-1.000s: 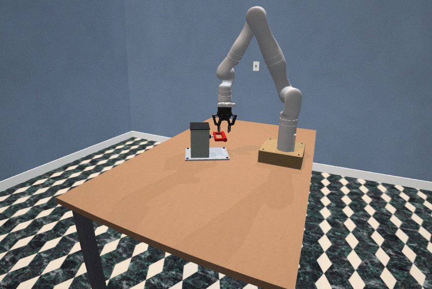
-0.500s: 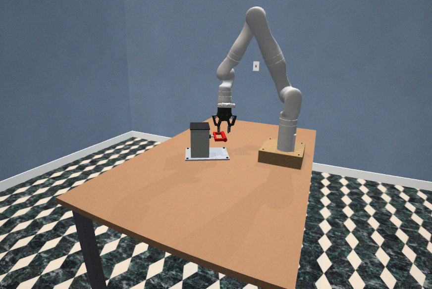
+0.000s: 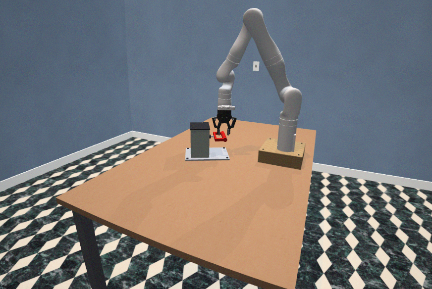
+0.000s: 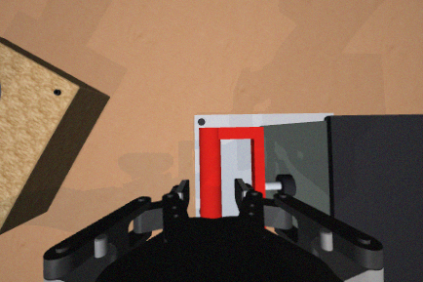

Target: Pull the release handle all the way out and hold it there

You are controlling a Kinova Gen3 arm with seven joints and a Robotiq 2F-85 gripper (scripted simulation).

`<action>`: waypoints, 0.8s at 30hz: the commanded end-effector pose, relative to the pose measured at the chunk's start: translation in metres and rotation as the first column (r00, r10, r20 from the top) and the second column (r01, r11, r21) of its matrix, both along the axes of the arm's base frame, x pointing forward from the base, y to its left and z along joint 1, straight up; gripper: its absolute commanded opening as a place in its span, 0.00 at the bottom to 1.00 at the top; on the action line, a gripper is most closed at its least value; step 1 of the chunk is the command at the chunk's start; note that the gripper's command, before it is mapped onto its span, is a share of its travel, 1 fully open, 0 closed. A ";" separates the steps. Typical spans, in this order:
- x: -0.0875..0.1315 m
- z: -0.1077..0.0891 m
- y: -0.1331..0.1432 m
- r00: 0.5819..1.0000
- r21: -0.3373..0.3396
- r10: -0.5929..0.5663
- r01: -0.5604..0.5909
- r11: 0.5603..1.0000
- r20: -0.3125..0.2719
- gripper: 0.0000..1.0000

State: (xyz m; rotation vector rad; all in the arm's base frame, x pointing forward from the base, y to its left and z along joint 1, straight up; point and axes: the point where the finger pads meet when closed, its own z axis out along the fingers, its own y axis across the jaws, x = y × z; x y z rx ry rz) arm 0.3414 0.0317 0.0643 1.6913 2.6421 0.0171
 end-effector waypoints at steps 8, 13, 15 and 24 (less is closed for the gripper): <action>-0.001 -0.013 -0.001 1.000 -0.002 -0.003 0.003 1.000 -0.003 0.49; -0.001 -0.018 -0.001 1.000 -0.002 -0.003 0.003 1.000 -0.003 0.49; -0.001 -0.018 -0.001 1.000 -0.002 -0.003 0.003 1.000 -0.003 0.49; -0.001 -0.025 -0.001 1.000 -0.002 -0.003 0.003 1.000 -0.003 0.49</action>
